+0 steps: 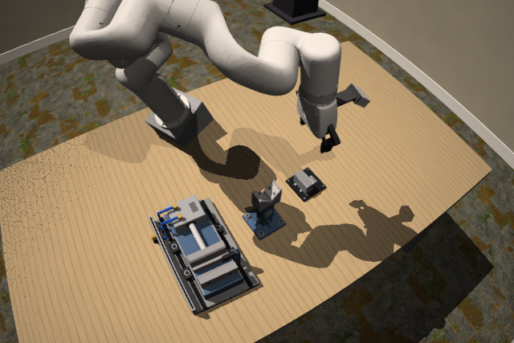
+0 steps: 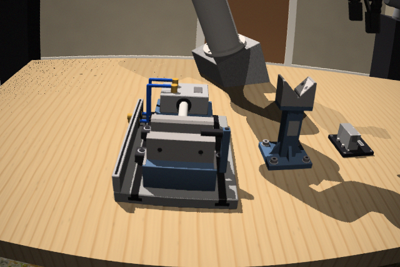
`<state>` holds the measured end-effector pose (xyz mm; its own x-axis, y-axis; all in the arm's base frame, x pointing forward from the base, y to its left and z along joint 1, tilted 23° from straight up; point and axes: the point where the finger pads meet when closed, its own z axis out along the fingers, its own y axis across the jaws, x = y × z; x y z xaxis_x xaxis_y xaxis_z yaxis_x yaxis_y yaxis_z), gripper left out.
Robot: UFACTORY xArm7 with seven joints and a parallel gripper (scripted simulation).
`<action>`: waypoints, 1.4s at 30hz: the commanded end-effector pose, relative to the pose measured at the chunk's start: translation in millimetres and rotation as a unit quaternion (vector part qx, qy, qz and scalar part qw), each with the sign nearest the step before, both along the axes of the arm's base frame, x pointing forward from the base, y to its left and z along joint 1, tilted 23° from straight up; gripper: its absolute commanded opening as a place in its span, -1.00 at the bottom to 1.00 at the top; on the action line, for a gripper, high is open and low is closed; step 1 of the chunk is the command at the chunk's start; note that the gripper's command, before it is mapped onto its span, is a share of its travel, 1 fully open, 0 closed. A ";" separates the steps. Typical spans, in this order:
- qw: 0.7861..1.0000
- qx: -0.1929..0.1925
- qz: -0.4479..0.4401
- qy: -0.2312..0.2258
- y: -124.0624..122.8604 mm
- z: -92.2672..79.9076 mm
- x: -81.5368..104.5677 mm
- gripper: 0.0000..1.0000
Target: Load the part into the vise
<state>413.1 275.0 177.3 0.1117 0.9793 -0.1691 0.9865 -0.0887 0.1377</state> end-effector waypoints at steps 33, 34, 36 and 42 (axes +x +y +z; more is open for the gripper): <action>0.996 -0.078 0.053 -0.003 9.6 -42.7 -19.3 1.00; 0.996 -0.078 0.053 -0.003 9.6 -42.7 -19.3 1.00; 0.996 -0.078 0.053 -0.003 9.6 -42.7 -19.3 1.00; 0.994 -0.092 0.063 -0.003 10.6 -51.0 -23.3 1.00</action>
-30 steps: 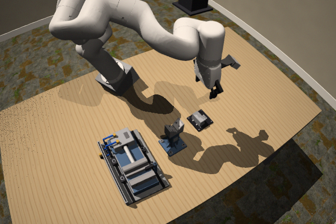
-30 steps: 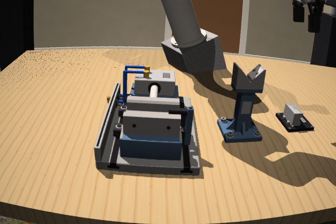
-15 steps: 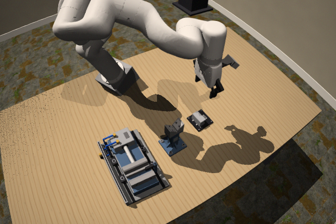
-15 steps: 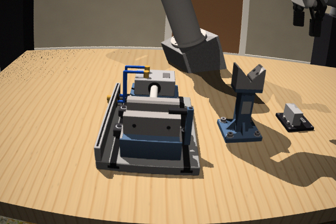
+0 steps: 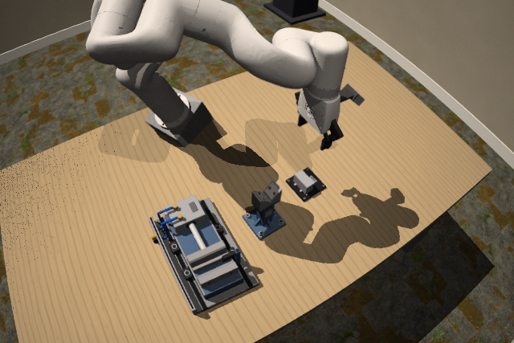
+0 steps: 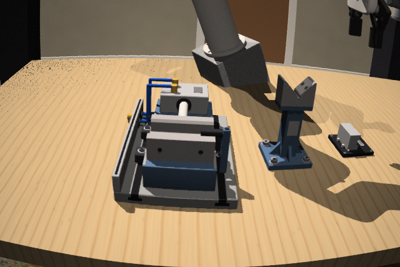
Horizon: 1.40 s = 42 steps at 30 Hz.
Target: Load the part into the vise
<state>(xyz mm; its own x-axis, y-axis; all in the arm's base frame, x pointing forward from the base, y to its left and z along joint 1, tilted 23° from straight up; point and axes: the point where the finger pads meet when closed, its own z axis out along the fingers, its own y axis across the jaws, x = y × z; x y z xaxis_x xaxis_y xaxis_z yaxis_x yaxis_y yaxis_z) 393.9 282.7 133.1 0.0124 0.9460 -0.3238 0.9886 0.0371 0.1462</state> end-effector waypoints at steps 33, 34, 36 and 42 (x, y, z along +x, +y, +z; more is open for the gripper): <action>1.000 -0.021 0.018 0.000 3.5 -12.1 -6.6 0.78; 1.000 -0.021 0.018 0.000 3.5 -12.1 -6.6 0.78; 1.000 -0.021 0.018 0.000 3.5 -12.1 -6.6 0.78; 1.000 -0.021 0.018 0.000 3.5 -12.1 -6.6 0.78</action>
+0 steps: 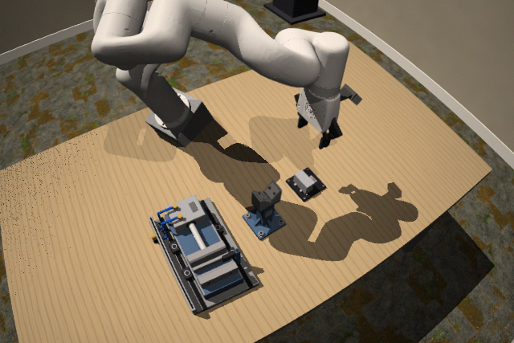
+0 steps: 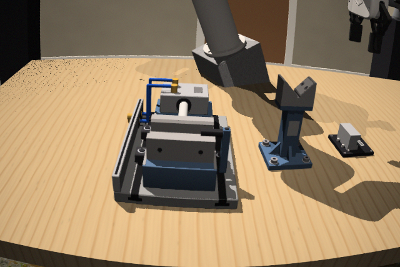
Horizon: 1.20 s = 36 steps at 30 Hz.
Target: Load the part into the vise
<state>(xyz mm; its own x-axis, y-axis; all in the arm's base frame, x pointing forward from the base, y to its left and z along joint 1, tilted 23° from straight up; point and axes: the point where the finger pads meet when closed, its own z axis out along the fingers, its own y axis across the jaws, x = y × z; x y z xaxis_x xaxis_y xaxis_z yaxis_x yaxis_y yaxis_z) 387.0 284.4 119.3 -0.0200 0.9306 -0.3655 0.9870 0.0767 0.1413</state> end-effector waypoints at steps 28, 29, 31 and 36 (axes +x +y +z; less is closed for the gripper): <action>1.000 0.002 0.001 -0.002 1.5 0.9 0.5 0.78; 1.000 0.002 0.001 -0.002 1.4 0.7 0.5 0.78; 1.000 0.002 0.001 -0.002 1.3 0.3 0.6 0.78; 1.000 0.002 0.001 -0.002 0.6 -1.4 0.9 0.78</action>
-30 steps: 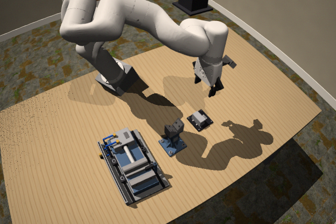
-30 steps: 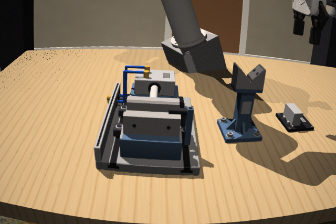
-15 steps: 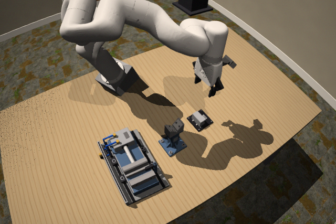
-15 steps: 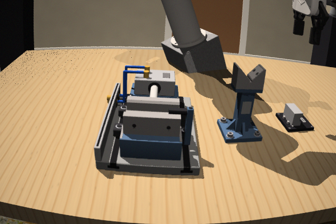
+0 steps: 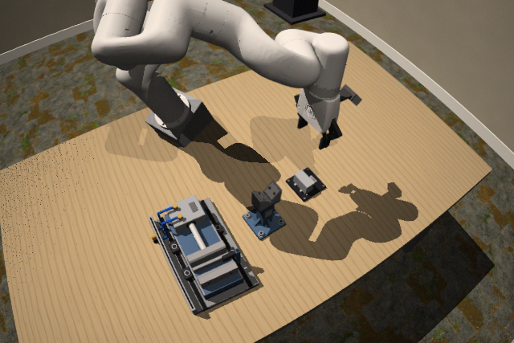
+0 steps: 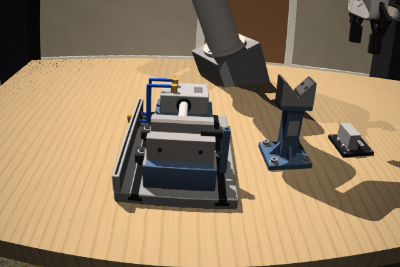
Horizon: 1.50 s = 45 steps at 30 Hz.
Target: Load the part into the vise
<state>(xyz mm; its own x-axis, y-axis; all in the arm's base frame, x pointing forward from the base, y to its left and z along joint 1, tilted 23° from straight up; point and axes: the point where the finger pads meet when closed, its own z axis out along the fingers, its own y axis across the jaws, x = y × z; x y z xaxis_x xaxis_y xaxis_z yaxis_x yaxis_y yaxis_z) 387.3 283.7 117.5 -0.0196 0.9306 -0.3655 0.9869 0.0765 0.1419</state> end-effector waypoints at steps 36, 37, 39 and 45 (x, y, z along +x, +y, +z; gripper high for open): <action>1.000 0.002 0.001 -0.002 -13.0 -37.3 7.7 0.78; 1.000 0.002 0.001 -0.002 -13.0 -37.3 7.7 0.78; 1.000 0.002 0.001 -0.002 -13.8 -39.2 8.1 0.78; 1.000 0.002 0.001 -0.002 -18.4 -51.3 10.4 0.78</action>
<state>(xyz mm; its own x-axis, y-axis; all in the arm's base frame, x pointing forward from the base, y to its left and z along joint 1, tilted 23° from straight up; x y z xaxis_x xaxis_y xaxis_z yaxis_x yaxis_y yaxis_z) 395.7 266.5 72.3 -0.0192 0.9308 -0.3651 0.9867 0.0765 0.1431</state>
